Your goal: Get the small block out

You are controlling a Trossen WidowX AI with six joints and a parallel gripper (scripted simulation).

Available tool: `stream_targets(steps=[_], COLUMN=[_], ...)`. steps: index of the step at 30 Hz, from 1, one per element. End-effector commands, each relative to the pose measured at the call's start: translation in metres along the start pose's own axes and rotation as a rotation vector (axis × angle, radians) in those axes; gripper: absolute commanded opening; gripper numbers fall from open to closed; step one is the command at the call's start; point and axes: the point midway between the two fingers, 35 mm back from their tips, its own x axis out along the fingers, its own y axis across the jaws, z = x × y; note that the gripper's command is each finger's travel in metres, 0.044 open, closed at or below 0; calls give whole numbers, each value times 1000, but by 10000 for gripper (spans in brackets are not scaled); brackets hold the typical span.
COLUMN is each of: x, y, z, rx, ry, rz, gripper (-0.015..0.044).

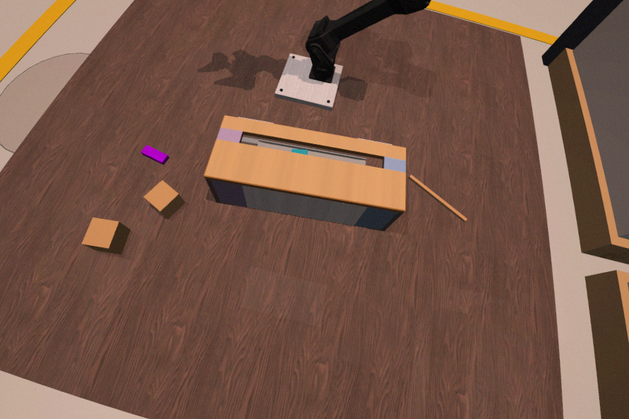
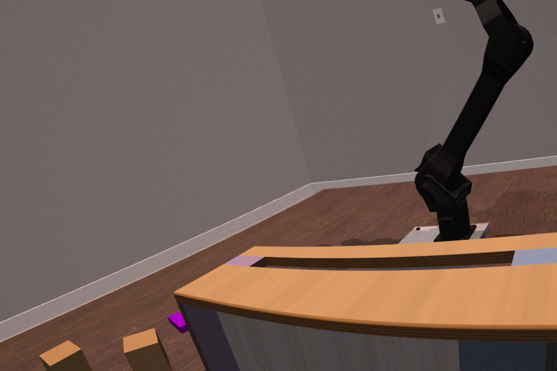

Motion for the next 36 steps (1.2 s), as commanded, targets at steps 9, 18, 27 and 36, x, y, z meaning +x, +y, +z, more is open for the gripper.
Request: stream_targets(steps=[9,18,27,36], x=[29,47,8,-92], y=[-52,-93,-105,-80], z=[-48,-162,-303,-408], rx=[243,543,702,623], ry=[178,524,982,1502], rz=[-126,-333,-663,-1026], gripper=[400,400,400,400])
